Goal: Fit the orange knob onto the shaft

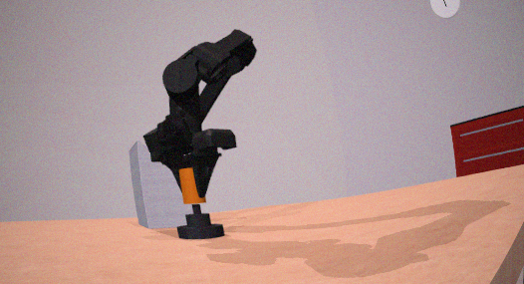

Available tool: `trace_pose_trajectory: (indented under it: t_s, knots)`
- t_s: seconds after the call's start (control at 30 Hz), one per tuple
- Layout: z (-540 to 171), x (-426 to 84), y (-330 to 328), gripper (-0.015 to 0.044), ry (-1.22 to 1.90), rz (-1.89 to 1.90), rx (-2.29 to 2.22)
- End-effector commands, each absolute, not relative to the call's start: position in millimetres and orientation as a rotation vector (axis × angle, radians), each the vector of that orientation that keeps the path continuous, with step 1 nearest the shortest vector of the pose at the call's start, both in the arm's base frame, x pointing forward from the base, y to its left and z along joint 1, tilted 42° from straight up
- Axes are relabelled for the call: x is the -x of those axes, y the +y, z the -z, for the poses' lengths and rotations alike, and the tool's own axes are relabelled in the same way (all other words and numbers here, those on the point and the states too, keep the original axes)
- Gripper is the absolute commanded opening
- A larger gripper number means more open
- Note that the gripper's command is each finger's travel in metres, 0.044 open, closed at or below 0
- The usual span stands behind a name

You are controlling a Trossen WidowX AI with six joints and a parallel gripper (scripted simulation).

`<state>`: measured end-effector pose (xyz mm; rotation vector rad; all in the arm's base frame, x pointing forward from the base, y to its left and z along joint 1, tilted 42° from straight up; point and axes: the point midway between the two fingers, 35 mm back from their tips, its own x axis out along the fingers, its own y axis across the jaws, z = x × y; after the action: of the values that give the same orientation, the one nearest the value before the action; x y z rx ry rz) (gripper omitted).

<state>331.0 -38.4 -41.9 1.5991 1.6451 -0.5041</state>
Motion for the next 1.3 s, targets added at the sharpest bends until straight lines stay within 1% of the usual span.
trace_pose_trajectory:
  t_s: [0.0, 1.27]
  knots:
    - [42.3, -330.2, -39.6, 0.0, 1.64, 0.508, -1.601]
    - [40.4, -328.3, -40.0, 0.0, 1.64, 0.531, -1.62]
